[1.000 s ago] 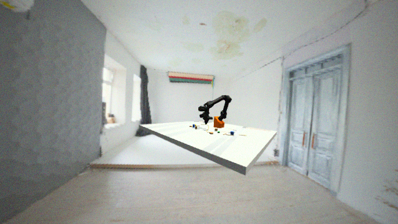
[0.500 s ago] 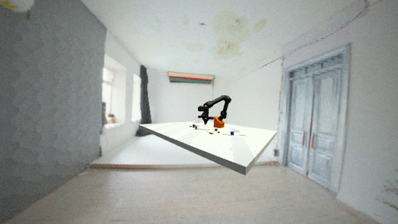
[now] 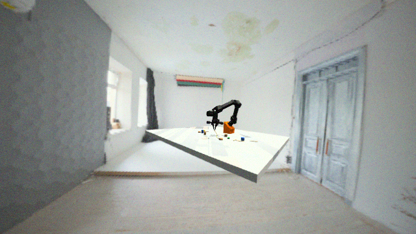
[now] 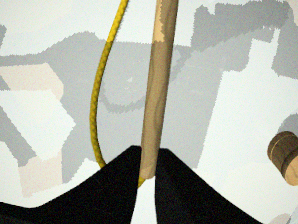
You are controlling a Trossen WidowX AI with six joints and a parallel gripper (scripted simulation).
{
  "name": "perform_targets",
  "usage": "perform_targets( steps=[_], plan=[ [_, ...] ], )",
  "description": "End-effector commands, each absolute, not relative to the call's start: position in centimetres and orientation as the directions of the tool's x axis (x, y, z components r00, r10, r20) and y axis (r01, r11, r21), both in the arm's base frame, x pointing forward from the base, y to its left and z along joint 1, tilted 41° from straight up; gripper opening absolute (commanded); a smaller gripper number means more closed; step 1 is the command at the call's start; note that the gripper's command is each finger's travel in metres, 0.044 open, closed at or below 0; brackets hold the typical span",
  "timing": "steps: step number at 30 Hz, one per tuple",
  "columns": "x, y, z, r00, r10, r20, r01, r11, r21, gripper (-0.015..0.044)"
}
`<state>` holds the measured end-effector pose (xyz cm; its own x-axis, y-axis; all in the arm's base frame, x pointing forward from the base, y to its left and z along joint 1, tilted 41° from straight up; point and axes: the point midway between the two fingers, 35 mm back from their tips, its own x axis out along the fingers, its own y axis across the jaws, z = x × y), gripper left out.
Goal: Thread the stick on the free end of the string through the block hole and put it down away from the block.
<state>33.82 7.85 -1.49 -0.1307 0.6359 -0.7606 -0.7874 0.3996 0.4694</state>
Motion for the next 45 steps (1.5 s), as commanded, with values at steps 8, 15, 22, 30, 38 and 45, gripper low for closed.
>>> perform_targets(
  steps=[8,15,22,30,38,45],
  plan=[
    [34.8,8.3,-1.2,-0.127,0.640,-0.758,-0.956,0.126,0.266,0.0000],
    [35.3,8.7,-1.0,-0.126,0.641,-0.757,-0.992,-0.069,0.106,0.0000],
    [35.8,9.0,-0.9,-0.125,0.642,-0.757,-0.964,-0.260,-0.061,0.0000],
    [36.4,9.4,-0.7,-0.125,0.643,-0.756,-0.867,-0.441,-0.231,0.0000],
    [36.6,9.2,-0.9,-0.124,0.642,-0.756,-0.864,-0.444,-0.235,0.0000],
    [37.1,8.6,-1.4,-0.124,0.641,-0.757,-0.865,-0.444,-0.235,0.0000]
  ],
)
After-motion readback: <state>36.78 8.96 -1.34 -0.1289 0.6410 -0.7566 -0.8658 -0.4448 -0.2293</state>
